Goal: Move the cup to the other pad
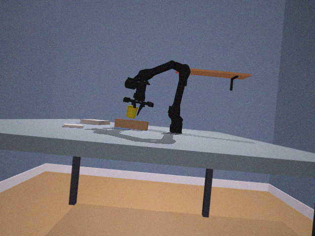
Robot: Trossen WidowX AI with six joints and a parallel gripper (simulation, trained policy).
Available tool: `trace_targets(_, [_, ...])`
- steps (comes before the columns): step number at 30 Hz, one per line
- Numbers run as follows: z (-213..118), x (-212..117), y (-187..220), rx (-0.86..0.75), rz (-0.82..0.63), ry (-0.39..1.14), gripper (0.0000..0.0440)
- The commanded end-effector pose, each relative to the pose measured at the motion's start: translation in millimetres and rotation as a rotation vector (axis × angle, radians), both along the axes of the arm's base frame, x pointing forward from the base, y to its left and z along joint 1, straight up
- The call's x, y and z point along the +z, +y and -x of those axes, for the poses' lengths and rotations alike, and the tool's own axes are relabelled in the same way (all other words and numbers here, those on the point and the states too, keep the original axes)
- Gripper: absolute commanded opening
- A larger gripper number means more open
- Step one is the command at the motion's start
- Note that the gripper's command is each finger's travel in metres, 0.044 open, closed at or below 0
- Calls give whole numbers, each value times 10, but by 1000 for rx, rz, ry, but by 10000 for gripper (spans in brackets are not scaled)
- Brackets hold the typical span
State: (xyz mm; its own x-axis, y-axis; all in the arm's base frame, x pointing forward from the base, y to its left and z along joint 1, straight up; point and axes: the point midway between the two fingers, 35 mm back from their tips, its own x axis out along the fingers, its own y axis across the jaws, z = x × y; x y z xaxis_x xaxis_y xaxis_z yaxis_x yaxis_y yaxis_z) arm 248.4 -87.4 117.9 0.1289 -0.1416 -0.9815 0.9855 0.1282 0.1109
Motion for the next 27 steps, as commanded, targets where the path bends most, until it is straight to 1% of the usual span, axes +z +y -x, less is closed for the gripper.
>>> trace_targets(1, [49,-73,-26,-9,5,-1,1])
trace_targets(10, [202,-293,-50,-36,2,12,18])
trace_targets(18, [371,-445,-65,-69,-2,38,61])
trace_targets(20, [406,-467,-74,-80,-3,42,78])
trace_targets(24, [373,-439,-107,-95,0,-1,166])
trace_targets(25, [365,-429,-111,-98,0,-13,175])
trace_targets(27, [370,-413,-102,-99,-5,-29,177])
